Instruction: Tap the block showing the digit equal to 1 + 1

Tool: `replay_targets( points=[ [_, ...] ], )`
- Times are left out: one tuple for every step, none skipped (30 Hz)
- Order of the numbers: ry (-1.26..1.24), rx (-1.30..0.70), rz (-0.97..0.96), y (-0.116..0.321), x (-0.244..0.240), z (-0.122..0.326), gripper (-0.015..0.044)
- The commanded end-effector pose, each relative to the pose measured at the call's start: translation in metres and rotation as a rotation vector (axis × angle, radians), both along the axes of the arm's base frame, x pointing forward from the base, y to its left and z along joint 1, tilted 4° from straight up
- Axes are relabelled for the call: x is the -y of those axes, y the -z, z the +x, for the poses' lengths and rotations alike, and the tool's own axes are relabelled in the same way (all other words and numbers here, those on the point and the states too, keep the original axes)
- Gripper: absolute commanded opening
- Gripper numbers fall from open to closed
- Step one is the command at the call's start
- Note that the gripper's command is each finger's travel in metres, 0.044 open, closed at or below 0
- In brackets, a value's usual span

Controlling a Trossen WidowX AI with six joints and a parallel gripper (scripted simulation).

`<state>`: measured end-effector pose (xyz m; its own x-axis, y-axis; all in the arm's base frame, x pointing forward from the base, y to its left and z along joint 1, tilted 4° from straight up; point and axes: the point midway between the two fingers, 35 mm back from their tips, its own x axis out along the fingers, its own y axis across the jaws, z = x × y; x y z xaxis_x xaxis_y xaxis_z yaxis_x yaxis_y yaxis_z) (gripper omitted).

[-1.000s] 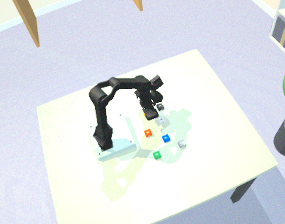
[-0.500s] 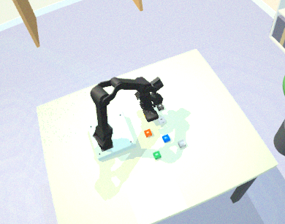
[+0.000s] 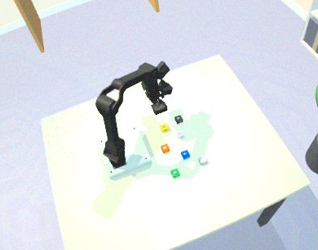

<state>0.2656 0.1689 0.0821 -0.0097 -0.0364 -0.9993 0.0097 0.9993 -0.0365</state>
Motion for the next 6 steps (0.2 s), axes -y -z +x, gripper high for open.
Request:
replay_targets(
  points=[
    [0.002, -0.009, 0.001, -0.0263, -0.0357, -0.0171, 0.0309],
    [0.002, -0.009, 0.001, -0.0263, -0.0357, -0.0171, 0.0335],
    [0.002, -0.009, 0.001, -0.0263, -0.0357, -0.0171, 0.0361],
    [0.002, -0.009, 0.001, -0.0263, -0.0357, -0.0171, 0.0387],
    [0.002, -0.009, 0.001, -0.0263, -0.0357, -0.0171, 0.0400],
    [0.002, -0.009, 0.001, -0.0263, -0.0357, -0.0171, 0.0400]
  ],
)
